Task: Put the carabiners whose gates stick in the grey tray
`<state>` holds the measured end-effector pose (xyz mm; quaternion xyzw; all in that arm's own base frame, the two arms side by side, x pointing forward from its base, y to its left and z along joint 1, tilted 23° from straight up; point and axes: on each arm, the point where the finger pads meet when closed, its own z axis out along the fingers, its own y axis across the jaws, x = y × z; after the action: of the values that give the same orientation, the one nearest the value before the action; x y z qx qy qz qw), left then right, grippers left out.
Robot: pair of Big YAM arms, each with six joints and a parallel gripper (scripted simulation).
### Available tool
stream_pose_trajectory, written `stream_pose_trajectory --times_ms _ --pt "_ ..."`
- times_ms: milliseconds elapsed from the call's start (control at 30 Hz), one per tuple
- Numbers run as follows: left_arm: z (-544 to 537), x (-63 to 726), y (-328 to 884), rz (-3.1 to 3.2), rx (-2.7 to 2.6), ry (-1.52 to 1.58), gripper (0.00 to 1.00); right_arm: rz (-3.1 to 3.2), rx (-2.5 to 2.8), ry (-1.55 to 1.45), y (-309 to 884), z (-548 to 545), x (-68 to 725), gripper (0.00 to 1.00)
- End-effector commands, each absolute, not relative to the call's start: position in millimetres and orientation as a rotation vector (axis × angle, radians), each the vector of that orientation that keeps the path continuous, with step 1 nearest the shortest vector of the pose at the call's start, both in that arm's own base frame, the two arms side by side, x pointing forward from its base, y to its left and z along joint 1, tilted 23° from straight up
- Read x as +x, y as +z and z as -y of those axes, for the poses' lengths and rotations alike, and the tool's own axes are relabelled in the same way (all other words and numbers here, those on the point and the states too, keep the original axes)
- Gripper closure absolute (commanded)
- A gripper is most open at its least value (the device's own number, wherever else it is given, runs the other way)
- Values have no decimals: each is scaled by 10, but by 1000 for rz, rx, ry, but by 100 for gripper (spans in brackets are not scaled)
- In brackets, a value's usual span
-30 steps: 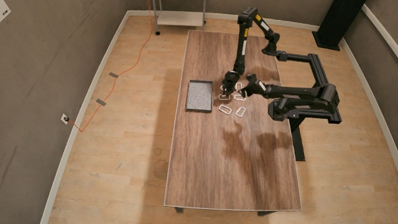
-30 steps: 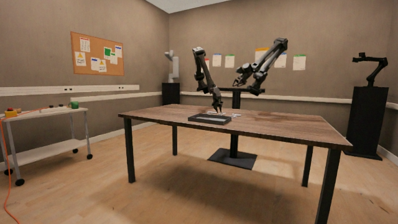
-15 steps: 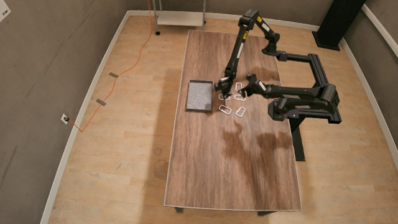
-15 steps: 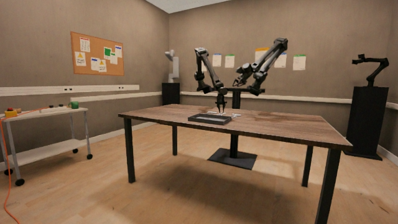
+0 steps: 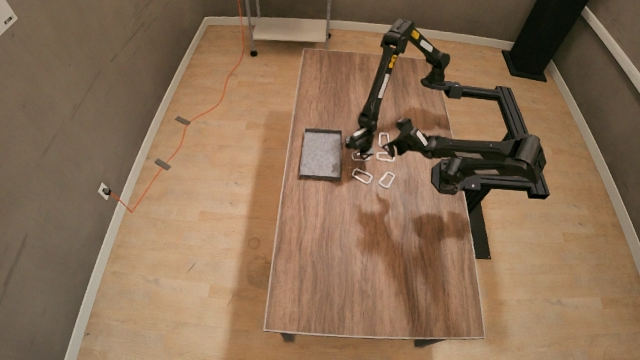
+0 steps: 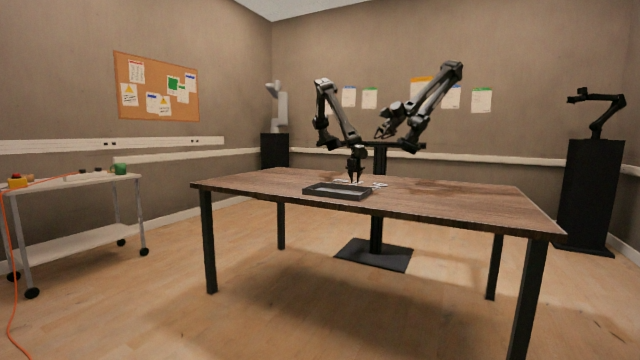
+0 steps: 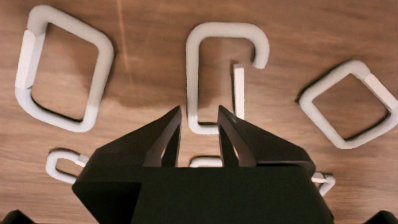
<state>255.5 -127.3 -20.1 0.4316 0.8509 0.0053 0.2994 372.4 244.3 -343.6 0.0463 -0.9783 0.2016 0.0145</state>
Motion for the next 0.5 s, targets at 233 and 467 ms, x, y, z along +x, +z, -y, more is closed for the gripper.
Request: stream_pose_trajectory --times_ms 233,467 --pt "1305 2581 -170 -2250 1137 10 0 3059 101 624 -3472 -2494 3930 70" --pt "1305 2581 -170 -2250 1137 10 0 3066 115 615 -3597 -2503 4030 70"
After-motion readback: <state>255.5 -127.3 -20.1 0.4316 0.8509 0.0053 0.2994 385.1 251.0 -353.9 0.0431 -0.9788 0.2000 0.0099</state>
